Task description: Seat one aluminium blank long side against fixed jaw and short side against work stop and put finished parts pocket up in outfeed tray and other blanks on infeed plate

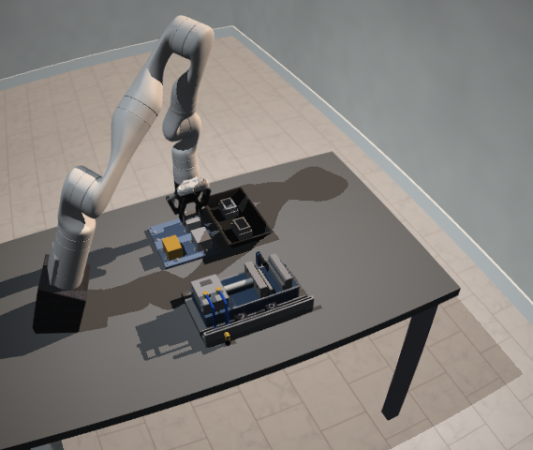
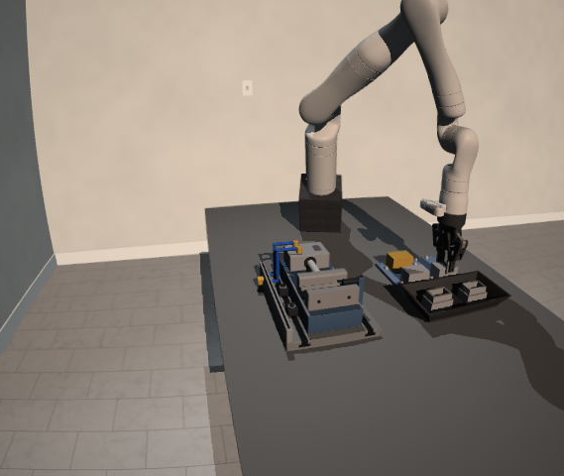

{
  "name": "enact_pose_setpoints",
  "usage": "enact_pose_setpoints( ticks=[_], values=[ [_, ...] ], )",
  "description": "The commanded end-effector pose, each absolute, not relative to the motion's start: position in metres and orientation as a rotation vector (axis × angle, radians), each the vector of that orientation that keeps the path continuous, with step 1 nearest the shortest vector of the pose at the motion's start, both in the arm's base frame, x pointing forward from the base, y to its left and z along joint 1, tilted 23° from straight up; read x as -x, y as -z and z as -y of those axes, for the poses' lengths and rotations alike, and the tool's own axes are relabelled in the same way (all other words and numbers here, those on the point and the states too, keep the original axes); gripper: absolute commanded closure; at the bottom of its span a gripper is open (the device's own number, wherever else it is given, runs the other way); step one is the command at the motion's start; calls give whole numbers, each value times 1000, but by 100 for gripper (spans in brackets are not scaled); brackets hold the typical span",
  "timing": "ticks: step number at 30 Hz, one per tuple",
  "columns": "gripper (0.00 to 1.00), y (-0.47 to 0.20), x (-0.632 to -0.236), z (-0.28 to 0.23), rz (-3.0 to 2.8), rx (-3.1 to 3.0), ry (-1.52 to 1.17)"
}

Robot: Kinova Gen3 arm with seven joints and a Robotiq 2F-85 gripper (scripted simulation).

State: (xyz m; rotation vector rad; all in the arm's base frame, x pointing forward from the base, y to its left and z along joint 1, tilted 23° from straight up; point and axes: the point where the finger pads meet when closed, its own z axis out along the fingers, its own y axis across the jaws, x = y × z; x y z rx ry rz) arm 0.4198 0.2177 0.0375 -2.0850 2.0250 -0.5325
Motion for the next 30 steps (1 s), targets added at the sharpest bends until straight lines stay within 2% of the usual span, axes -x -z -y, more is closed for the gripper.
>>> enact_pose_setpoints(
  ticks=[1,30],
  values=[
    [100,-37,-420,-218,-2024,2085,532],
    [100,-56,-412,-220,-2024,2085,532]
  ],
)
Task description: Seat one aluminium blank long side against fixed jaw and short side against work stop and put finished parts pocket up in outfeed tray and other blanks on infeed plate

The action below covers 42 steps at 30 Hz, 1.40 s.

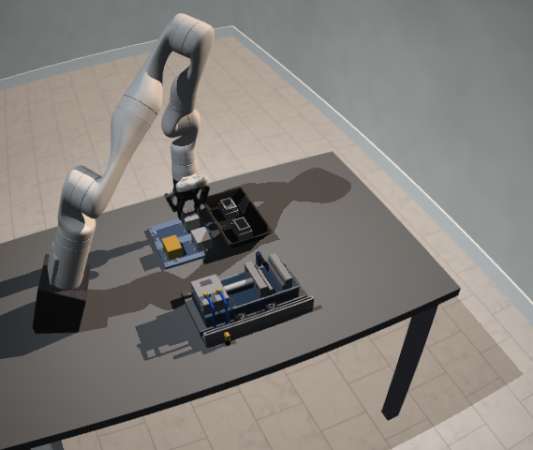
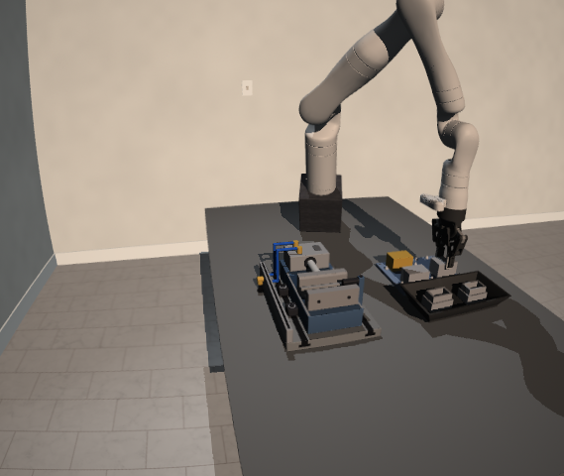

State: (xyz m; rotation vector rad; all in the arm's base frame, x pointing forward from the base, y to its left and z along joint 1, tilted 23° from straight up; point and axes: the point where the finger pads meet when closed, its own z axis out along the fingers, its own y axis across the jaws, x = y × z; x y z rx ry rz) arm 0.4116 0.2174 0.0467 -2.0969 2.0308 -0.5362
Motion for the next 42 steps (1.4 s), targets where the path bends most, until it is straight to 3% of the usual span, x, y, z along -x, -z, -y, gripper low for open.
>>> enact_pose_setpoints(
  ticks=[1,18,42],
  values=[
    [100,-60,-411,-221,-2024,2085,532],
    [100,-123,-385,-229,-2024,2085,532],
    [100,-146,-376,-230,-2024,2085,532]
  ],
)
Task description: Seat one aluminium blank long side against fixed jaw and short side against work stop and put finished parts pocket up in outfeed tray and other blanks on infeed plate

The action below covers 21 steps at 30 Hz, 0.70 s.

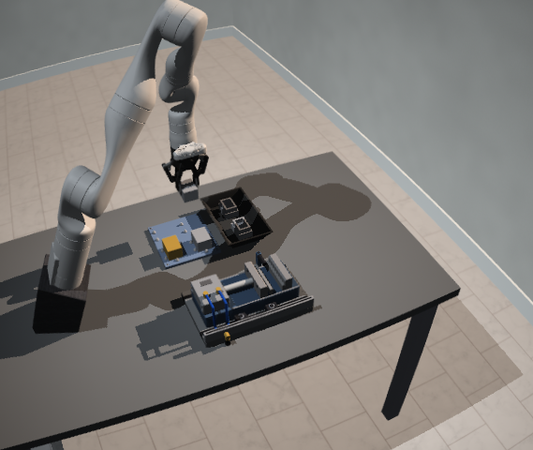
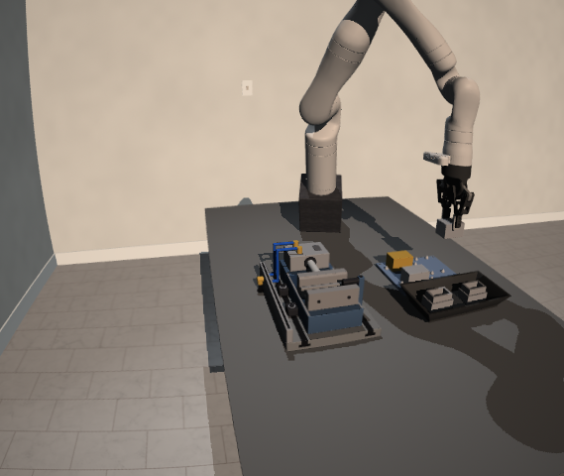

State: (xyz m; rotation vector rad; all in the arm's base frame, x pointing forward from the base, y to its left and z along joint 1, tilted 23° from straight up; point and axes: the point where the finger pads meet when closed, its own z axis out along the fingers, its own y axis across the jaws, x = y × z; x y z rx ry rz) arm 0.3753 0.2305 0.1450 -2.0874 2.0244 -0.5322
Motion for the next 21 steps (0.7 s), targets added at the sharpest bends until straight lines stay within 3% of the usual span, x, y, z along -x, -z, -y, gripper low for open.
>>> enact_pose_setpoints(
  ticks=[1,12,21],
  values=[
    [100,-146,-376,-229,-2024,2085,532],
    [100,-154,-385,-194,-2025,2084,532],
    [100,-168,-400,-131,-2026,2084,531]
  ],
)
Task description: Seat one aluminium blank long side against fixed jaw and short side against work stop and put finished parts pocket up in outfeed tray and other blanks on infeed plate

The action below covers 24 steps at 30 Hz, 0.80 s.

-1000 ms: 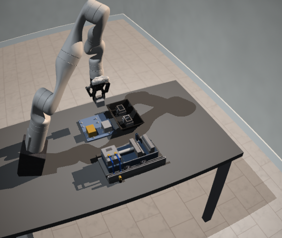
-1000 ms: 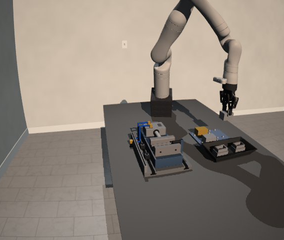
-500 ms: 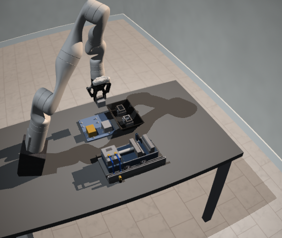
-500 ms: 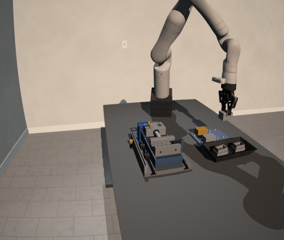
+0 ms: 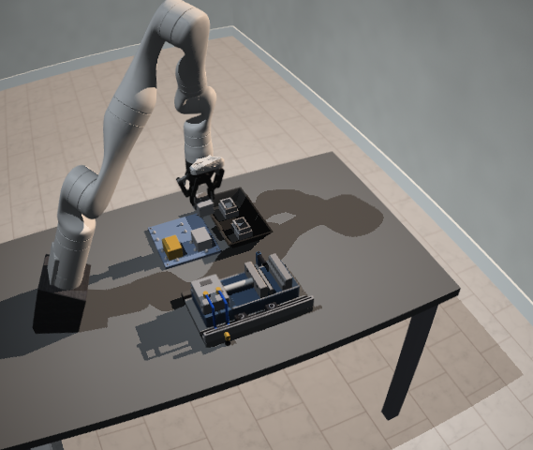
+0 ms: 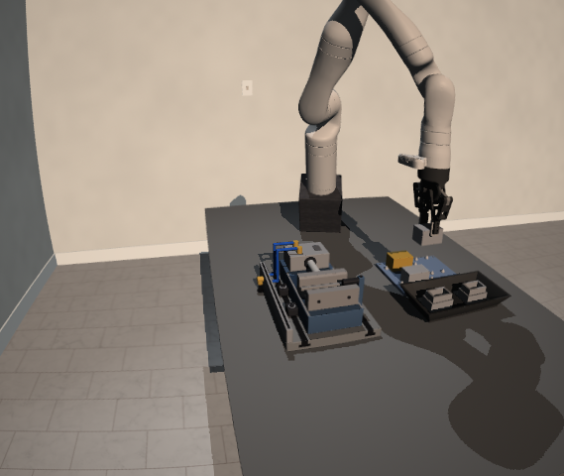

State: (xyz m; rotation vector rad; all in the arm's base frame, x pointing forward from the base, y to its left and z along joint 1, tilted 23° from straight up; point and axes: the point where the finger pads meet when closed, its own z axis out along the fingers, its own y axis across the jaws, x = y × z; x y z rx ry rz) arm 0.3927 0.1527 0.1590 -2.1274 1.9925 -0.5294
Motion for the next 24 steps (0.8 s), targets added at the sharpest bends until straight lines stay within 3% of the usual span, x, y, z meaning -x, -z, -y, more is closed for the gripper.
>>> enact_pose_setpoints(
  ticks=[1,24],
  values=[
    [100,-170,-402,-124,-2026,2084,531],
    [100,-203,-439,22,-2027,2082,531]
  ],
)
